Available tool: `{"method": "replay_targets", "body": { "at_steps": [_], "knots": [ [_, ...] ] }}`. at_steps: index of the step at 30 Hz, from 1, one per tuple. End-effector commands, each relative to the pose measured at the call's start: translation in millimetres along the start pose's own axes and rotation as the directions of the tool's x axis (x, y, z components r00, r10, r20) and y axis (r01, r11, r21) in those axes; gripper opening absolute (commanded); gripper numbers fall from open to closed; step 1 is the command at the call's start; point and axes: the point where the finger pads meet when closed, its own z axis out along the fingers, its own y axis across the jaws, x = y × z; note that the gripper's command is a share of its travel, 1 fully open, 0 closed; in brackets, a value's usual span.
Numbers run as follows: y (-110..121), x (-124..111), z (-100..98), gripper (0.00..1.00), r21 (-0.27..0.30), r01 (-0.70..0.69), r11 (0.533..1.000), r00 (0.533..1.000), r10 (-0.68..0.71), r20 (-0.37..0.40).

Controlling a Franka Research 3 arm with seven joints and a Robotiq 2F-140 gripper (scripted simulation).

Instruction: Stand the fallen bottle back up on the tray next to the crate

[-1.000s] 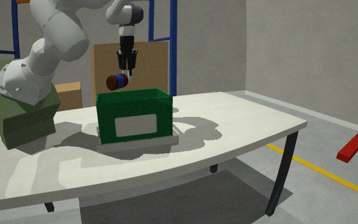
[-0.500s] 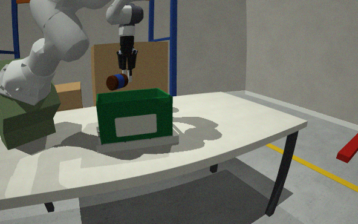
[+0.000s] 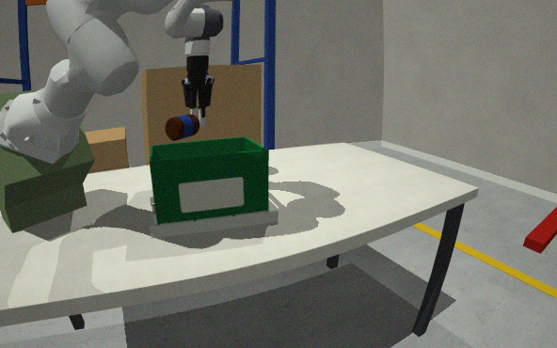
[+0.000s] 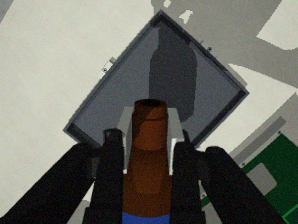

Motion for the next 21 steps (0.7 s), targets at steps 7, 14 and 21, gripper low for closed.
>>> {"method": "replay_targets", "body": {
  "at_steps": [7, 14, 21],
  "knots": [
    [-1.1, 1.6, -4.2, 0.00, 0.003, -0.018, 1.000, 1.000, 0.018, -0.004],
    [-1.1, 1.6, -4.2, 0.00, 0.004, -0.109, 0.994, 0.994, 0.109, -0.004],
    [-1.1, 1.6, -4.2, 0.00, 0.004, -0.213, 0.977, 0.977, 0.213, -0.004]
  ]
}}
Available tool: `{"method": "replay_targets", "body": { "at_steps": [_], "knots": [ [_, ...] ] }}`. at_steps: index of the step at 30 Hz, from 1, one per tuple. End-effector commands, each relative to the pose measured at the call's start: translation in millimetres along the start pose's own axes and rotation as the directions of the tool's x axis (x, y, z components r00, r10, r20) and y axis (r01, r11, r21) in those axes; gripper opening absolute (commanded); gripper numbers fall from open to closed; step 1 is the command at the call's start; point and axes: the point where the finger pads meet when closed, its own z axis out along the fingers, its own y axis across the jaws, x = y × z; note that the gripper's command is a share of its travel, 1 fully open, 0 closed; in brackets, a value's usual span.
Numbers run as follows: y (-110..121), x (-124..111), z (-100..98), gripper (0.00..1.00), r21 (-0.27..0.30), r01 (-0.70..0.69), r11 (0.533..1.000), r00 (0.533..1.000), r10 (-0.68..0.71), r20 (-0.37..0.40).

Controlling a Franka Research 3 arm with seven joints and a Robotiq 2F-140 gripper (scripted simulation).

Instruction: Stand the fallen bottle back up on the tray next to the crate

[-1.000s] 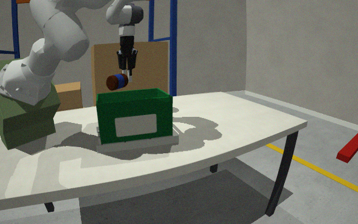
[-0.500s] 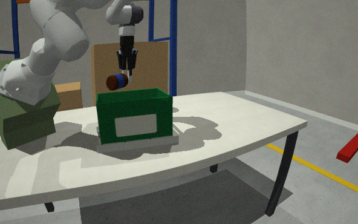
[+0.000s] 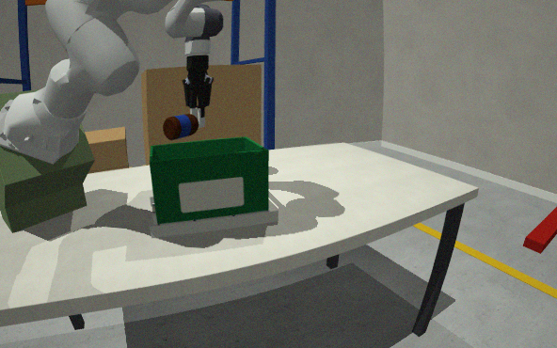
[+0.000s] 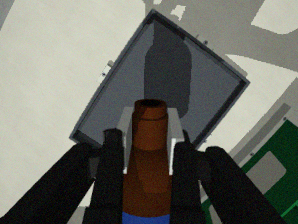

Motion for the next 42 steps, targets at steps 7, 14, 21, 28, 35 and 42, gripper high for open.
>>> {"method": "replay_targets", "body": {
  "at_steps": [7, 14, 21, 28, 35, 42],
  "knots": [
    [-1.2, 2.0, -3.2, 0.00, 0.005, -0.147, 0.989, 0.989, 0.147, -0.006],
    [-1.2, 2.0, -3.2, 0.00, 0.005, -0.152, 0.988, 0.988, 0.152, -0.006],
    [-1.2, 2.0, -3.2, 0.00, 0.005, -0.152, 0.988, 0.988, 0.152, -0.006],
    [-1.2, 2.0, -3.2, 0.00, 0.005, -0.152, 0.988, 0.988, 0.152, -0.006],
    [-1.2, 2.0, -3.2, 0.00, 0.005, -0.152, 0.988, 0.988, 0.152, -0.006],
    [-1.2, 2.0, -3.2, 0.00, 0.005, -0.152, 0.988, 0.988, 0.152, -0.006]
  ]
}}
